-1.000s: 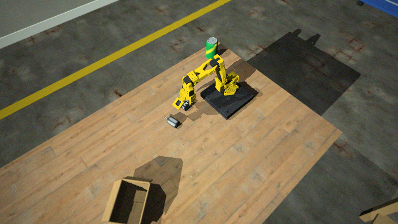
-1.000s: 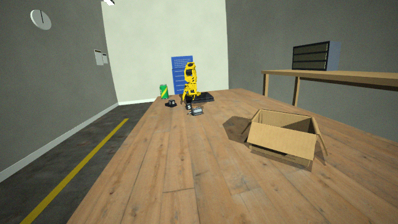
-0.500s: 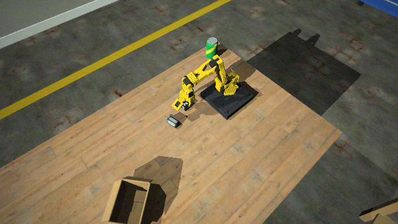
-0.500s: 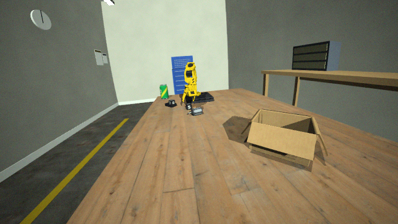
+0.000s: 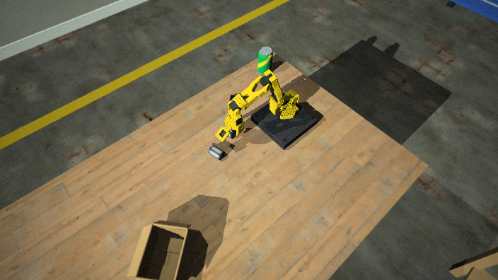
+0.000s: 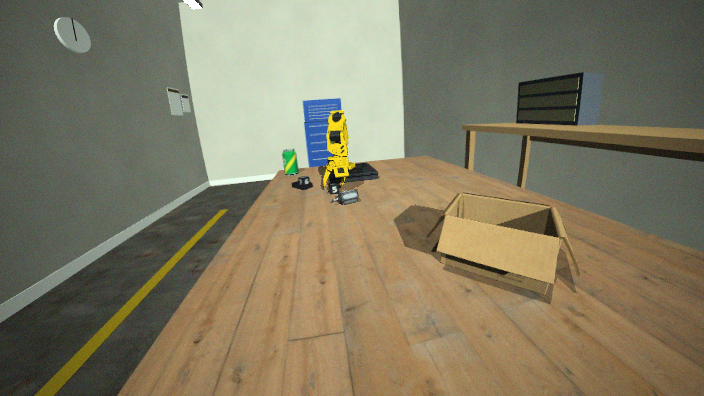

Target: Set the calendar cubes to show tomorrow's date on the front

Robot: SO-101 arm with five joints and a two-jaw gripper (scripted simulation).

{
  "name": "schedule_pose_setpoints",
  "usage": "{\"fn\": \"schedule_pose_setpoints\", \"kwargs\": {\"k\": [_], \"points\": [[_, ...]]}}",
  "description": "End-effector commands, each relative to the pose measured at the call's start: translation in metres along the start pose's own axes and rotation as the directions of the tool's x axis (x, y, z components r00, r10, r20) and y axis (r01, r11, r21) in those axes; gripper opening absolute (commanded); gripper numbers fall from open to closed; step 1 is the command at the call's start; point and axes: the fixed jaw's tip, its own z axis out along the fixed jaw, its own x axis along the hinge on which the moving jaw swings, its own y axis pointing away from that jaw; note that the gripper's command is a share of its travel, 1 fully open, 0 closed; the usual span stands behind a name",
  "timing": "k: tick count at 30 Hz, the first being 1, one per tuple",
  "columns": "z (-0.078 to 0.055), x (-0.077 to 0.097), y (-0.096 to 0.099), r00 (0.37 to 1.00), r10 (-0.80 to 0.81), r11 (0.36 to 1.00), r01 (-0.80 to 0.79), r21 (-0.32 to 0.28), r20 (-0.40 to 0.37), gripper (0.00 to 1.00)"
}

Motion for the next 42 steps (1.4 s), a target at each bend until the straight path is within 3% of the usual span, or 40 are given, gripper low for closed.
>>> {"fn": "schedule_pose_setpoints", "kwargs": {"k": [1,24,42], "points": [[0.0082,0.0037,0.0037,1.0,-0.003,1.0,0.003,-0.006,-0.022,0.35],[0.014,0.0044,0.0035,1.0,-0.003,1.0,0.003,-0.006,-0.022,0.34],[0.014,0.0043,-0.0017,1.0,-0.003,1.0,0.003,-0.007,-0.022,0.27]]}}
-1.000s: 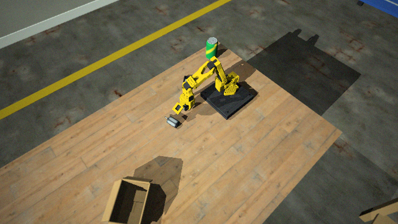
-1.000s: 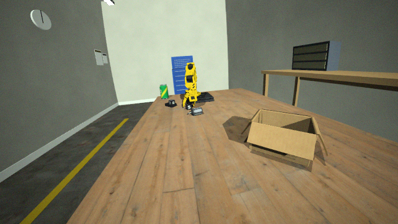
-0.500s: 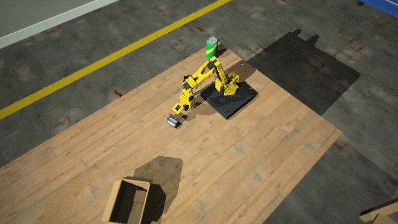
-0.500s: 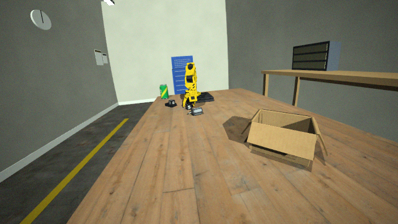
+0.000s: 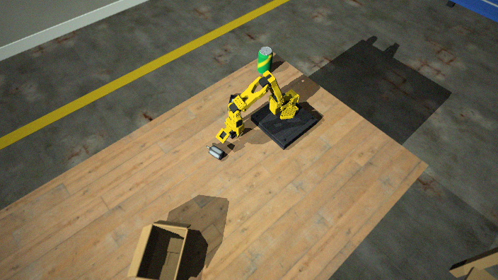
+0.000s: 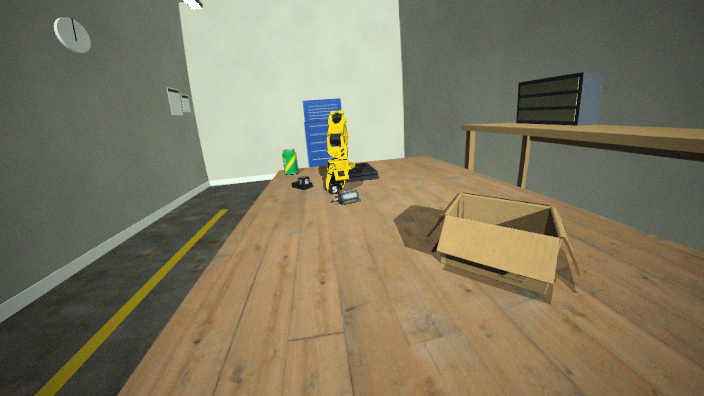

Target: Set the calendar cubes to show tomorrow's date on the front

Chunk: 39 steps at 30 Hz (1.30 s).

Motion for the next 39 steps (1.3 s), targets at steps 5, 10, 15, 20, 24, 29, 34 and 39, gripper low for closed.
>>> {"fn": "schedule_pose_setpoints", "kwargs": {"k": [5,10,15,20,24,29,34,39], "points": [[0.0039,0.0034,-0.0037,1.0,0.0,1.0,0.0,-0.006,-0.018,0.25],[0.0039,0.0034,-0.0047,1.0,0.0,1.0,0.0,-0.006,-0.018,0.23],[0.0039,0.0034,-0.0057,1.0,0.0,1.0,0.0,-0.006,-0.018,0.22],[0.0039,0.0034,-0.0061,1.0,0.0,1.0,0.0,-0.007,-0.018,0.21],[0.0039,0.0034,-0.0062,1.0,0.0,1.0,0.0,-0.007,-0.018,0.21],[0.004,0.0034,-0.0062,1.0,0.0,1.0,0.0,-0.007,-0.018,0.21],[0.004,0.0034,-0.0062,1.0,0.0,1.0,0.0,-0.007,-0.018,0.18],[0.004,0.0034,-0.0062,1.0,0.0,1.0,0.0,-0.007,-0.018,0.12]]}}
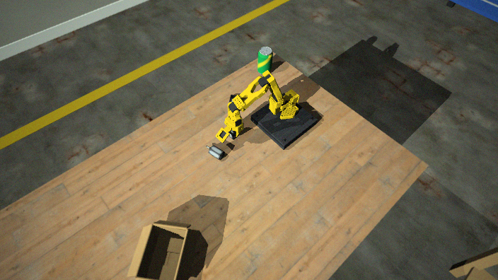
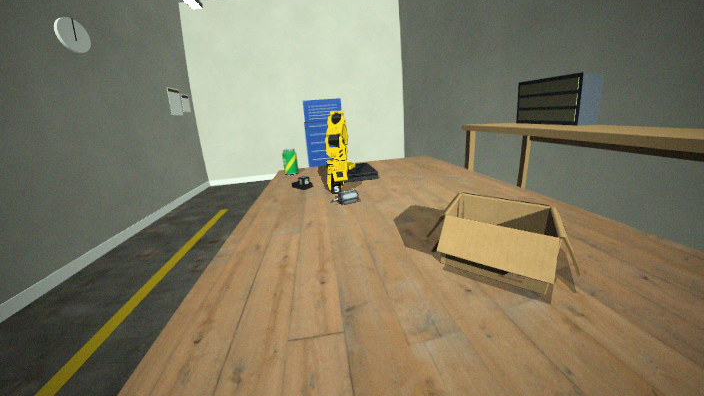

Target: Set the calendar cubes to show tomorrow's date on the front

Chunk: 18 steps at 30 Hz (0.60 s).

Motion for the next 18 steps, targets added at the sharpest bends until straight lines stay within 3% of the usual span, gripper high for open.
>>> {"fn": "schedule_pose_setpoints", "kwargs": {"k": [1,18], "points": [[0.0021,0.0009,-0.002,1.0,0.001,1.0,-0.001,-0.004,-0.008,0.11],[0.0021,0.0009,-0.002,1.0,0.001,1.0,-0.001,-0.004,-0.008,0.0]]}}
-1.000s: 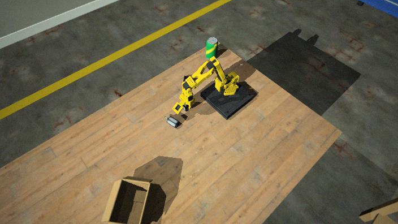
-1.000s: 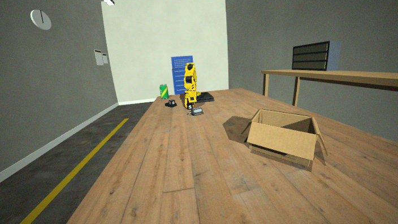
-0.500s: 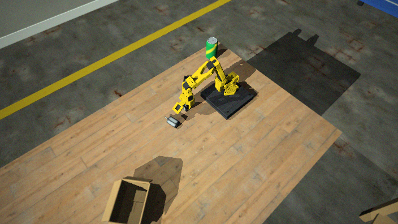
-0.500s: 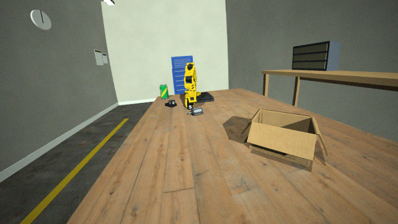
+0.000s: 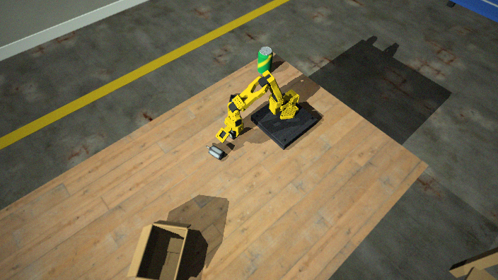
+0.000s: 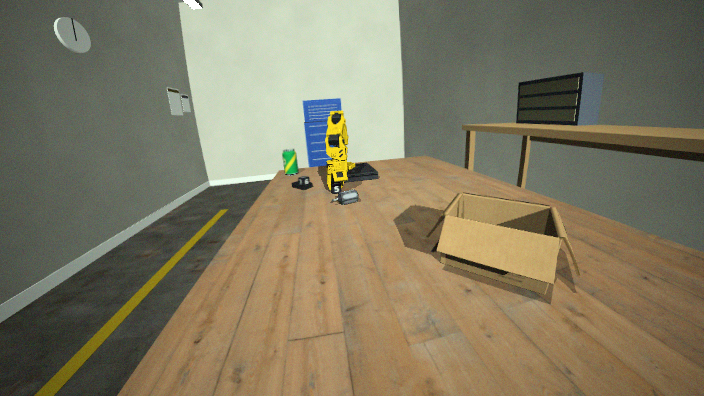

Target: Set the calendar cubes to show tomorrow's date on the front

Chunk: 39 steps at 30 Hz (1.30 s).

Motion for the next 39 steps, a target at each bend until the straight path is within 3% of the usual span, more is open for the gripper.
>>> {"fn": "schedule_pose_setpoints", "kwargs": {"k": [1,10,28,39], "points": [[0.002,0.001,-0.002,1.0,0.001,1.0,-0.001,-0.004,-0.008,0.0],[-0.004,0.0,-0.002,1.0,0.001,1.0,-0.001,-0.004,-0.008,0.0],[-0.045,0.0,0.003,1.0,0.001,1.0,-0.001,-0.003,-0.008,0.0],[-0.048,0.001,0.003,1.0,0.002,1.0,-0.002,-0.002,-0.005,0.0]]}}
